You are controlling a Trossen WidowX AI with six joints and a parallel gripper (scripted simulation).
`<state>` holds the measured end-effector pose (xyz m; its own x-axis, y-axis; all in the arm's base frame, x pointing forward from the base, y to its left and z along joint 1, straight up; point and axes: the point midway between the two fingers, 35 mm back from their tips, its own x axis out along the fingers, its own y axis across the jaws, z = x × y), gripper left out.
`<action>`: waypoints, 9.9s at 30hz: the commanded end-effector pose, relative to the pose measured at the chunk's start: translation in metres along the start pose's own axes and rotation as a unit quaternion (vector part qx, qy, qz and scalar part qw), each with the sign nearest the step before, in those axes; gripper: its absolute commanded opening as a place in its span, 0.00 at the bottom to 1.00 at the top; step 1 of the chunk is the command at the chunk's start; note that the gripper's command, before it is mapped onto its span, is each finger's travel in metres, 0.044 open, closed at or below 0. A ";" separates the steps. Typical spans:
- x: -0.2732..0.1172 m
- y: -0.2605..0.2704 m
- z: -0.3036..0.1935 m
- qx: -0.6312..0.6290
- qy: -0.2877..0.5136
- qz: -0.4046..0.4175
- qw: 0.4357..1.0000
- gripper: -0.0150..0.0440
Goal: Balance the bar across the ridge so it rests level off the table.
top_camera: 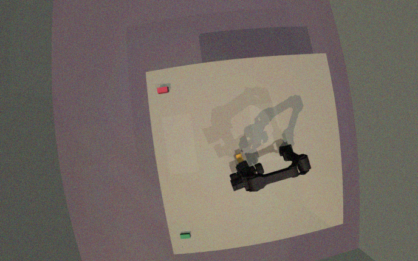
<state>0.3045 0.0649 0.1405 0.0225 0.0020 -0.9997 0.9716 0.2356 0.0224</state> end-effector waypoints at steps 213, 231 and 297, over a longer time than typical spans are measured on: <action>0.051 -0.012 -0.015 0.113 0.001 0.002 0.994 0.25; 0.051 -0.012 -0.015 0.113 0.001 0.002 0.994 0.25; 0.051 -0.012 -0.015 0.113 0.001 0.002 0.994 0.57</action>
<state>0.2909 0.0772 0.0892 0.0269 0.0046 -0.9996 0.9996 0.0107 0.0270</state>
